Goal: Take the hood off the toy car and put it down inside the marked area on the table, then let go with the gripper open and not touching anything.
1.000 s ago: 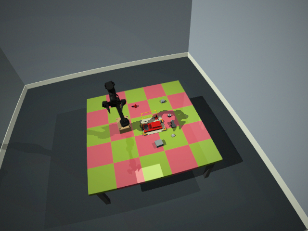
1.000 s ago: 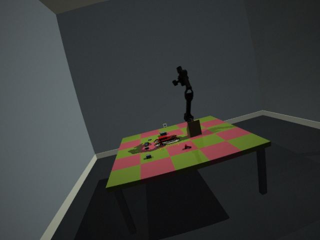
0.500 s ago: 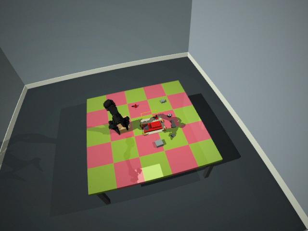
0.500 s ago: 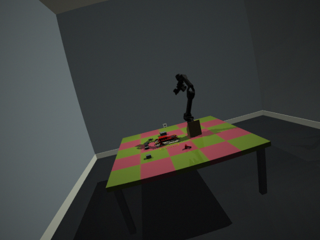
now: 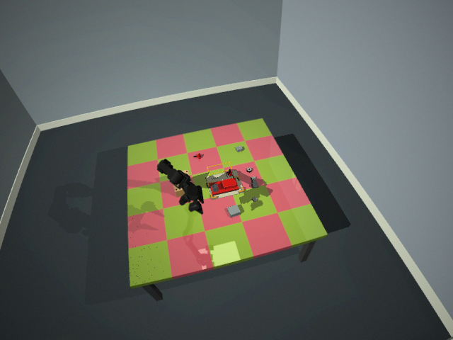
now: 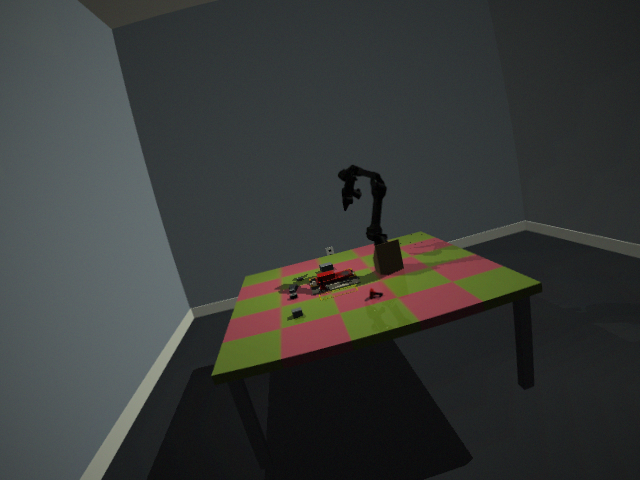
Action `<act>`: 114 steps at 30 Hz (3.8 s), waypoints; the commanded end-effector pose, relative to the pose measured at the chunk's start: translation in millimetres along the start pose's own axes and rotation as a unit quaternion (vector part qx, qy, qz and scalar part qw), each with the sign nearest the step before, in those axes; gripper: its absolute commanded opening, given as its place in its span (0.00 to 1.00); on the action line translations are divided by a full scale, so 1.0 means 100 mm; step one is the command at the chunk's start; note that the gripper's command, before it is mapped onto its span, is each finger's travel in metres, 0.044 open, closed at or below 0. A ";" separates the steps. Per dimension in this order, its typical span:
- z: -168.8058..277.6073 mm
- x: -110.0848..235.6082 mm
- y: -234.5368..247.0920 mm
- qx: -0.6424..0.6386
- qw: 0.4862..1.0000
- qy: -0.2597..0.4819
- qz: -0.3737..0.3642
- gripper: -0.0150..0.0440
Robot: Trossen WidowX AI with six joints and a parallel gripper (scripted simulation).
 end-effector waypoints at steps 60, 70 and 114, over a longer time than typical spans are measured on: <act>1.36 -1.69 -4.17 0.966 -0.055 0.166 0.192 1.00; 1.34 -1.74 -4.19 0.966 -0.055 0.166 0.192 1.00; 1.23 -1.99 -4.28 0.966 -0.055 0.165 0.191 1.00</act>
Point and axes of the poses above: the point midway between the two fingers, 35 mm back from their tips, its own x axis back along the fingers, its own y axis across the jaws, z = x × y, the point moved 10 cm from there along x, back along the fingers, and after that the axes turned 3 degrees about -x, right-handed, at the moved point
